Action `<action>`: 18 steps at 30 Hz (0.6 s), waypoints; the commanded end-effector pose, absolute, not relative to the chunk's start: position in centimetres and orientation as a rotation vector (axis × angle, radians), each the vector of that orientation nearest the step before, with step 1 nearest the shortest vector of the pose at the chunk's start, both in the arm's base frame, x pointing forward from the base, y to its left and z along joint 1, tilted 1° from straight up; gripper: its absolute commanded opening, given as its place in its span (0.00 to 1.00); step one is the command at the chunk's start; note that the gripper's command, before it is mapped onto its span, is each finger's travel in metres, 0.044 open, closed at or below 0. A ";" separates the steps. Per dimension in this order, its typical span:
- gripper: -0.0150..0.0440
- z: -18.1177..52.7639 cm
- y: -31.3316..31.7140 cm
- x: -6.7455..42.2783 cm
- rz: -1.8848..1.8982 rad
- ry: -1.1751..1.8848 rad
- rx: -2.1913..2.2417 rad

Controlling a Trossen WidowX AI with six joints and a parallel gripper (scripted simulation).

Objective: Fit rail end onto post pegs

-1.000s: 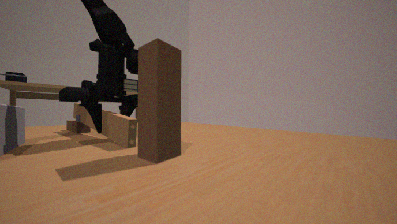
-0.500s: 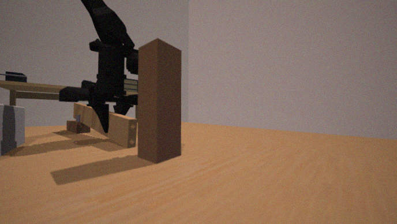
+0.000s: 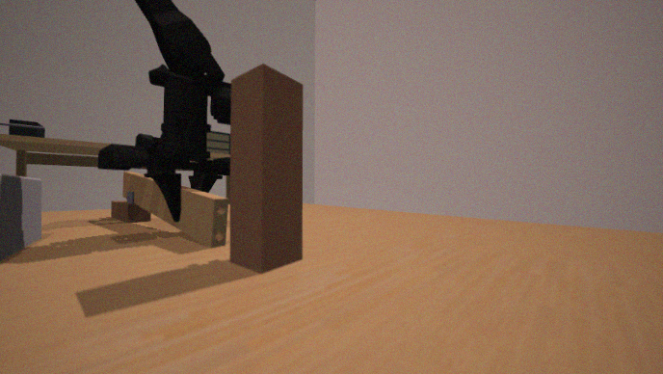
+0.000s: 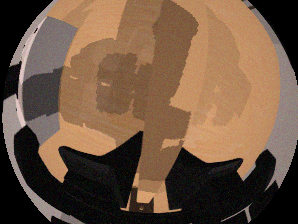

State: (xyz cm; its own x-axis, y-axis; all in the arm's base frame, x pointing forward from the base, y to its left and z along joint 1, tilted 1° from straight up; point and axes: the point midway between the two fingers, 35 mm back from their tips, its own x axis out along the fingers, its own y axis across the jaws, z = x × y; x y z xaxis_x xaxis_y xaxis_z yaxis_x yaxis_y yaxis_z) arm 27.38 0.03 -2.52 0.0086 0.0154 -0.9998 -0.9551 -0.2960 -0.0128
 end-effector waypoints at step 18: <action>0.25 -1.3 0.1 27.7 1.423 1.032 -1.425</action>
State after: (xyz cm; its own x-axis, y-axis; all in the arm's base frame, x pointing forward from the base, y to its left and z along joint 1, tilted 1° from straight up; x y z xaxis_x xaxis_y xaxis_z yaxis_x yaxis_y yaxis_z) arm 27.28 -0.01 -1.84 -0.0017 0.0085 -1.0000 -0.9554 -0.2952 -0.0009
